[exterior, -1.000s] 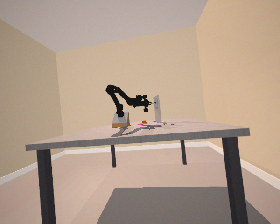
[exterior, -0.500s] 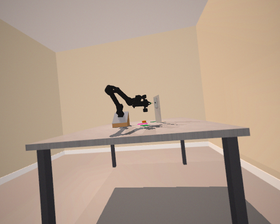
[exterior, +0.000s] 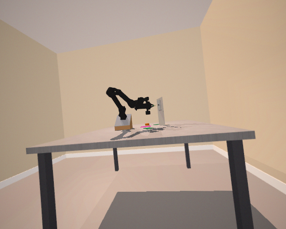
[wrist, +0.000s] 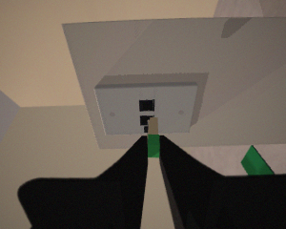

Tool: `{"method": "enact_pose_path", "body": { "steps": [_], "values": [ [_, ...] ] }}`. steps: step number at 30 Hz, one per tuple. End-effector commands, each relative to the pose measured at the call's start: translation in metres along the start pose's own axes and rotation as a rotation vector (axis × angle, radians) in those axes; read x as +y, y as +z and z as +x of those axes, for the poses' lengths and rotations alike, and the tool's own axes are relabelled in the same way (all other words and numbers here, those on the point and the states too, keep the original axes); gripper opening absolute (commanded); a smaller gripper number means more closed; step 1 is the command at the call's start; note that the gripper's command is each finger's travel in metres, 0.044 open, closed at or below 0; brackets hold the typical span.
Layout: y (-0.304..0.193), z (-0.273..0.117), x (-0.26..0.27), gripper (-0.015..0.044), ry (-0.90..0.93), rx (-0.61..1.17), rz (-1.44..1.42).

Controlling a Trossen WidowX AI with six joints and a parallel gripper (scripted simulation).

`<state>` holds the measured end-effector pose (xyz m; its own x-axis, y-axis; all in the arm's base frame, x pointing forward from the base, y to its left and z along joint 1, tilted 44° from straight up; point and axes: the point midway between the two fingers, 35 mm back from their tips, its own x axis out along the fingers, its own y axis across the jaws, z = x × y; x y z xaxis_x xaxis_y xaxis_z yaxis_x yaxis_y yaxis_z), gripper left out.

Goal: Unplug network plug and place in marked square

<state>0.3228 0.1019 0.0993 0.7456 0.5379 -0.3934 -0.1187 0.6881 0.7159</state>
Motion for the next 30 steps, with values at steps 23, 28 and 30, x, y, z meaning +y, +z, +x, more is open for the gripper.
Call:
{"method": "enact_pose_path", "body": {
  "steps": [23, 28, 30],
  "values": [
    [-0.005, -0.01, 0.026, 0.0, -0.001, 0.004, -0.002],
    [-0.009, -0.015, 0.039, 0.0, 0.0, 0.005, -0.002],
    [-0.01, -0.017, 0.044, 0.0, 0.001, 0.005, -0.002]
  ]
}}
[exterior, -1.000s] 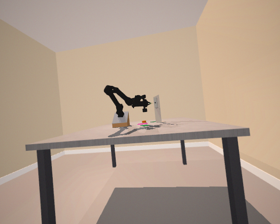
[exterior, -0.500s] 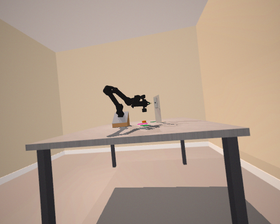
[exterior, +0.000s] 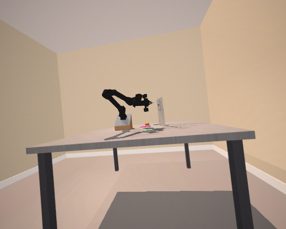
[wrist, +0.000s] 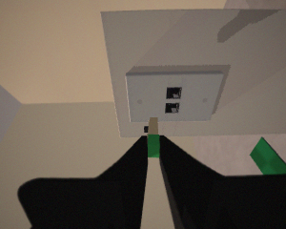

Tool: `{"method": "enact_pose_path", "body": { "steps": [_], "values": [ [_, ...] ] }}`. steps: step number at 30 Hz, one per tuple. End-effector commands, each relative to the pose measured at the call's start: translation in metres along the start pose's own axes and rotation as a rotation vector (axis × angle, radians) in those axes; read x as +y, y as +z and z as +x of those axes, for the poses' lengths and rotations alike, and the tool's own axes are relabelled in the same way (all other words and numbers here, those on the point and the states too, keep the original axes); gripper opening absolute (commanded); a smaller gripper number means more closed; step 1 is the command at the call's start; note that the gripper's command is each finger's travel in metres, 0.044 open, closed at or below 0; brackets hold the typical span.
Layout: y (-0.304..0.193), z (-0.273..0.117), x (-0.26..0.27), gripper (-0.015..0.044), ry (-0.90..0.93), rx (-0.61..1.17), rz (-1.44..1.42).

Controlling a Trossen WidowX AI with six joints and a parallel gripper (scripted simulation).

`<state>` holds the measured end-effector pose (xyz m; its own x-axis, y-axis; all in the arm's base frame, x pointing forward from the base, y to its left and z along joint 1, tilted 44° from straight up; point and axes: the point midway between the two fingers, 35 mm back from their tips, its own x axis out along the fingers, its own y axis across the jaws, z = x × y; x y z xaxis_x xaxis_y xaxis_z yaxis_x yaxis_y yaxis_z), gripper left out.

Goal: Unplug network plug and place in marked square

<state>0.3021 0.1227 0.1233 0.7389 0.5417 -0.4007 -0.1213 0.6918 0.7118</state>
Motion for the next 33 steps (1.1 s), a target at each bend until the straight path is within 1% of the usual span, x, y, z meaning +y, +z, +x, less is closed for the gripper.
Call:
{"method": "enact_pose_path", "body": {
  "steps": [1, 6, 10, 22, 33],
  "values": [
    [-0.001, -0.004, 0.013, 0.0, 0.003, -0.005, 0.003],
    [-0.004, -0.01, 0.025, 0.0, 0.005, -0.005, 0.004],
    [-0.007, -0.009, 0.024, 0.0, -0.008, -0.002, 0.009],
    [-0.039, 0.008, -0.028, 0.0, -0.258, 0.037, 0.083],
    [-0.069, 0.009, -0.075, 0.0, -0.495, 0.058, 0.102]
  ]
}}
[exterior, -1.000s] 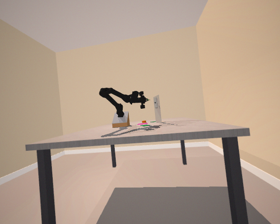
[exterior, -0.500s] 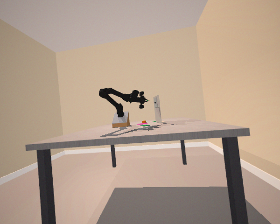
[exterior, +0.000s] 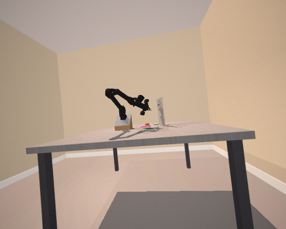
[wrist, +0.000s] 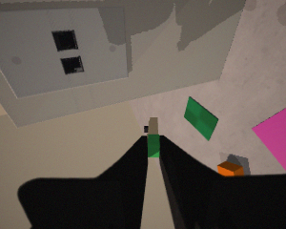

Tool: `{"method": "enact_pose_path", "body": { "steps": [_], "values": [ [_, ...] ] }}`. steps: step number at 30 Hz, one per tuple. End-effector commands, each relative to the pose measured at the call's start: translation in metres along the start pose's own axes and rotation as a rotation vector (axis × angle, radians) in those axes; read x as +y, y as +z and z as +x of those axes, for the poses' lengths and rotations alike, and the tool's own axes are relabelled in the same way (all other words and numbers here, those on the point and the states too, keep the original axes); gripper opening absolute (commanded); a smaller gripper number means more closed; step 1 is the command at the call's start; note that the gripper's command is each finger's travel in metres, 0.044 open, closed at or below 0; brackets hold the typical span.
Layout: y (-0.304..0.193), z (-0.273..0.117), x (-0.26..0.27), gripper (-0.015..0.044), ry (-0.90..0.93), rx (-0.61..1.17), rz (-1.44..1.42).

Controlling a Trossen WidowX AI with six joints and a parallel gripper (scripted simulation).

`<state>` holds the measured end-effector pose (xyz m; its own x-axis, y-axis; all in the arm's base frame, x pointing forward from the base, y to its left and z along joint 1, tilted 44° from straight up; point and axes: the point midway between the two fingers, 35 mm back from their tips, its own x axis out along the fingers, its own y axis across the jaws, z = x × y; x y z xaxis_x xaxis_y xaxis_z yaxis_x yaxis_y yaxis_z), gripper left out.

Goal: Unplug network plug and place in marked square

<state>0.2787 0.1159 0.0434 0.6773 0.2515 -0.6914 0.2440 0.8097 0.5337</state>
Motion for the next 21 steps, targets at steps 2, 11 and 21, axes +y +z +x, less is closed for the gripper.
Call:
{"method": "enact_pose_path", "body": {
  "steps": [2, 11, 21],
  "values": [
    [-0.014, 0.008, -0.024, 0.0, -0.122, 0.003, 0.006],
    [-0.032, 0.014, -0.062, 0.0, -0.312, -0.011, -0.015],
    [-0.047, 0.012, -0.102, 0.0, -0.511, -0.049, -0.072]
  ]
}}
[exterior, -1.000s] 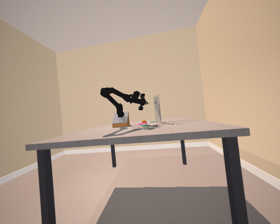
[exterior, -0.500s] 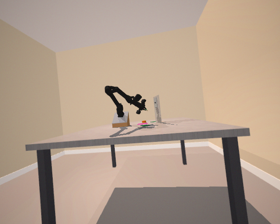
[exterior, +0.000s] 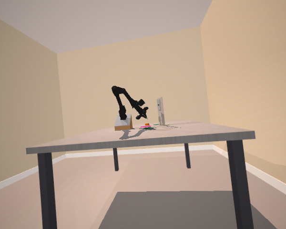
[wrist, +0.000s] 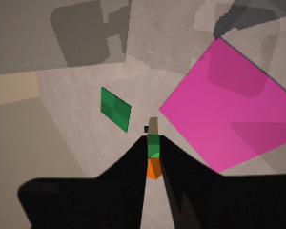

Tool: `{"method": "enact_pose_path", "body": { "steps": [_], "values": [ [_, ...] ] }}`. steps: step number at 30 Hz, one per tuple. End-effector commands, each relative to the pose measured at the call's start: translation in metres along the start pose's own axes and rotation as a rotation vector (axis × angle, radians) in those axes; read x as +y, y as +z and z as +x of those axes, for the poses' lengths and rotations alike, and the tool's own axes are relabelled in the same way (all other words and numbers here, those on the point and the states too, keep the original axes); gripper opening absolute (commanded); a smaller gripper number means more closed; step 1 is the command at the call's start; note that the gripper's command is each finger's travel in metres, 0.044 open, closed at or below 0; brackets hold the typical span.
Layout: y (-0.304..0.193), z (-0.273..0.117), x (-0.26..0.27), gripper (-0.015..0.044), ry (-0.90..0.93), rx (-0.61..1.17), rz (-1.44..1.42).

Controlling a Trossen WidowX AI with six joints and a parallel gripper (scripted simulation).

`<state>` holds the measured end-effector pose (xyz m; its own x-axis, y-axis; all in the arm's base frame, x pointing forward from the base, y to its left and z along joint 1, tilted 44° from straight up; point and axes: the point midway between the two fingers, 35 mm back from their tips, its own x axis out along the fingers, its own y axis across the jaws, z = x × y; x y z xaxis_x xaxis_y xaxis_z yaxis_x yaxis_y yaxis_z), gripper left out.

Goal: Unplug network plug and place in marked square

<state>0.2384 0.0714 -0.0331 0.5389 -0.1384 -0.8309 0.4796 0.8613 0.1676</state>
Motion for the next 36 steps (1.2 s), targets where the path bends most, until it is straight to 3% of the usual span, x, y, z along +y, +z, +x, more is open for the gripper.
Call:
{"method": "enact_pose_path", "body": {
  "steps": [1, 36],
  "values": [
    [-0.008, 0.004, -0.018, 0.0, -0.088, -0.023, -0.024],
    [-0.007, 0.028, -0.037, 0.0, -0.102, -0.024, -0.028]
  ]
}}
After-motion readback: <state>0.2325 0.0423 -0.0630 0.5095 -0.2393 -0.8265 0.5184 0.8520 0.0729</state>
